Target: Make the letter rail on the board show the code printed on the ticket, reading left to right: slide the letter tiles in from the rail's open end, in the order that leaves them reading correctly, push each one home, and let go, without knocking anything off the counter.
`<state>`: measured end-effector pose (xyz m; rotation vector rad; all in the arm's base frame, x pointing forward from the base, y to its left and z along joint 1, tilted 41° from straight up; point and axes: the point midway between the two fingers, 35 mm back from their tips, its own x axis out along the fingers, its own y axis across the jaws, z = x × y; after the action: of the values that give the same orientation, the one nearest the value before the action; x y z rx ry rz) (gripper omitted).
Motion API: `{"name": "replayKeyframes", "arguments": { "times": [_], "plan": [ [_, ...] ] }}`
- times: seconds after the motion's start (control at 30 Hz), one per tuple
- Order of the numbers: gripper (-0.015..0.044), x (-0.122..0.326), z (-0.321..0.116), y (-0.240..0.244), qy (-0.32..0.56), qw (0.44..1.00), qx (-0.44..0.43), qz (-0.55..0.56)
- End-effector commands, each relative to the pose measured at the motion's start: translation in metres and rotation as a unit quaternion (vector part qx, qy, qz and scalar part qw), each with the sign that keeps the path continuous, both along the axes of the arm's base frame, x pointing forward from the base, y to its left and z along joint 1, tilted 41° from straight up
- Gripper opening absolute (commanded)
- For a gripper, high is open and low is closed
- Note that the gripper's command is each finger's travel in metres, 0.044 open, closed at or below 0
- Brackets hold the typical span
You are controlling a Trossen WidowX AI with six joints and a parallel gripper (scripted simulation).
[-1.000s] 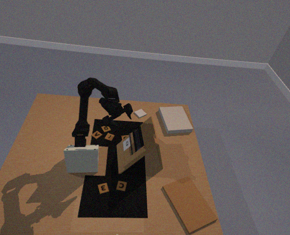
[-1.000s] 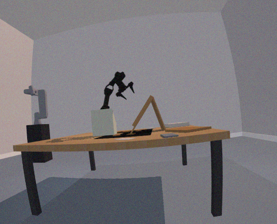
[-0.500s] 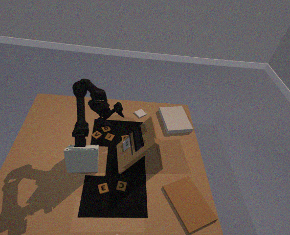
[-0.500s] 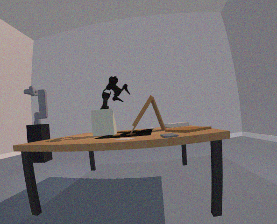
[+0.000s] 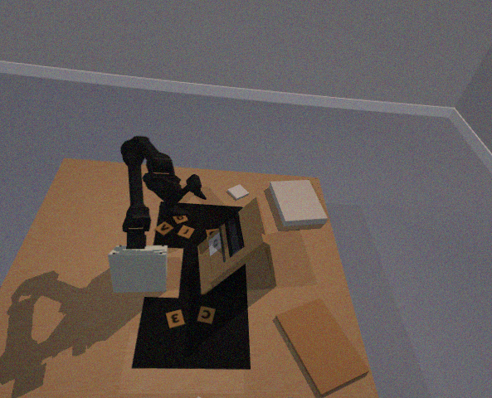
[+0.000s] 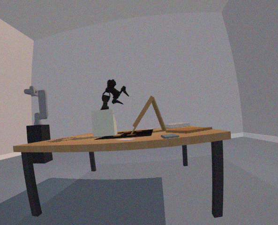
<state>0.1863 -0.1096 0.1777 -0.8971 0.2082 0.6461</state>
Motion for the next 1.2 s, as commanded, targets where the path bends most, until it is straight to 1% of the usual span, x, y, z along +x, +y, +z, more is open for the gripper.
{"name": "replayKeyframes", "arguments": {
  "times": [0.0, 0.03, 0.1, 0.2, 0.3, 0.4, 0.73, 0.97, 1.17],
  "plan": [
    [0.0361, -0.001, -0.008, -0.001, 0.032, 0.999, 0.031, -0.006],
    [0.034, -0.001, -0.01, -0.002, 0.043, 0.998, 0.042, -0.01],
    [0.034, 0.001, -0.02, -0.008, 0.08, 0.993, 0.081, -0.027],
    [0.034, 0.003, -0.047, -0.023, 0.178, 0.964, 0.182, -0.079],
    [0.034, 0.005, -0.079, -0.037, 0.281, 0.908, 0.277, -0.141],
    [0.034, 0.006, -0.114, -0.047, 0.376, 0.829, 0.357, -0.208],
    [0.034, 0.003, -0.17, -0.059, 0.502, 0.668, 0.447, -0.32],
    [0.034, -0.002, -0.213, -0.062, 0.567, 0.531, 0.485, -0.402],
    [0.034, -0.009, -0.249, -0.061, 0.604, 0.403, 0.5, -0.472]
  ]
}}
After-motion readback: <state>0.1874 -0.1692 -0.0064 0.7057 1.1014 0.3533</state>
